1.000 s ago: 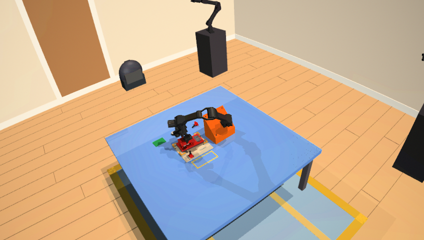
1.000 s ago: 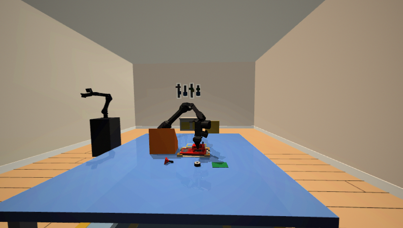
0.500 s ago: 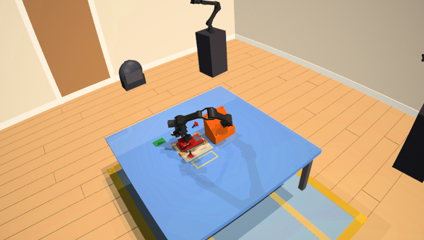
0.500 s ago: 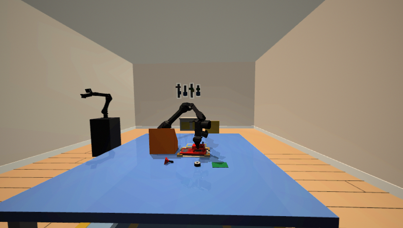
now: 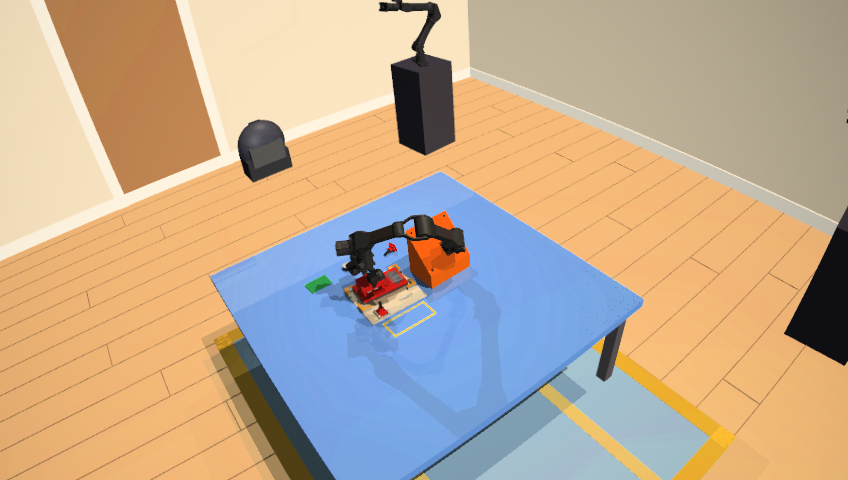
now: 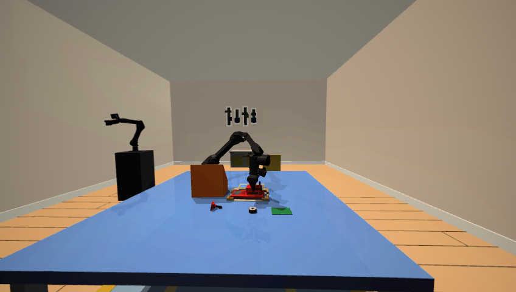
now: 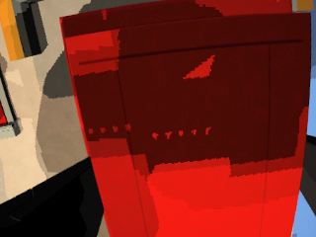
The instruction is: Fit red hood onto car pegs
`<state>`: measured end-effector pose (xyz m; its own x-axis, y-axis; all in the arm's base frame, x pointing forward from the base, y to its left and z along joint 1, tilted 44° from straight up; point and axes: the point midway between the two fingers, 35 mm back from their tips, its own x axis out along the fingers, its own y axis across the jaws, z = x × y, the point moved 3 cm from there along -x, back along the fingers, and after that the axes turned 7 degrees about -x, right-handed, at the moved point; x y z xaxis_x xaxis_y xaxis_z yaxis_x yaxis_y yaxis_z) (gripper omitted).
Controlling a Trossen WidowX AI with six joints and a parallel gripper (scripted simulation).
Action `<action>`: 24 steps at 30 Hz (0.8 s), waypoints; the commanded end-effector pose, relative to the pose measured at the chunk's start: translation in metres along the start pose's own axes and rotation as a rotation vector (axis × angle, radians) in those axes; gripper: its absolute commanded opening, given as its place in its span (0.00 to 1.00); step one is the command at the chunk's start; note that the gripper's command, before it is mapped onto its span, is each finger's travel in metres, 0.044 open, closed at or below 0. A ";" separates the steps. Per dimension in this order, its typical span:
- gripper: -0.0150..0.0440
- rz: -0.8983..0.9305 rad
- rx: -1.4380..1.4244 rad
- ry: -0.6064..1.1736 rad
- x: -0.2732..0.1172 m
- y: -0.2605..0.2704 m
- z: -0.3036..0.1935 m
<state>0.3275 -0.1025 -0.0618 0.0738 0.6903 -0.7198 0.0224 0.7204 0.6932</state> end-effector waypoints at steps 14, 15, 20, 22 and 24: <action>0.25 0.003 0.005 -0.003 0.008 0.000 0.000; 0.25 0.003 0.005 -0.003 0.009 0.000 0.000; 0.25 0.003 0.005 -0.003 0.011 0.000 0.000; 0.25 0.003 0.005 -0.003 0.012 0.000 0.000; 0.25 0.003 0.005 -0.003 0.013 0.000 0.000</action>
<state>0.3286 -0.0946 -0.0699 0.0743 0.6907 -0.7193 0.0227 0.7200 0.6936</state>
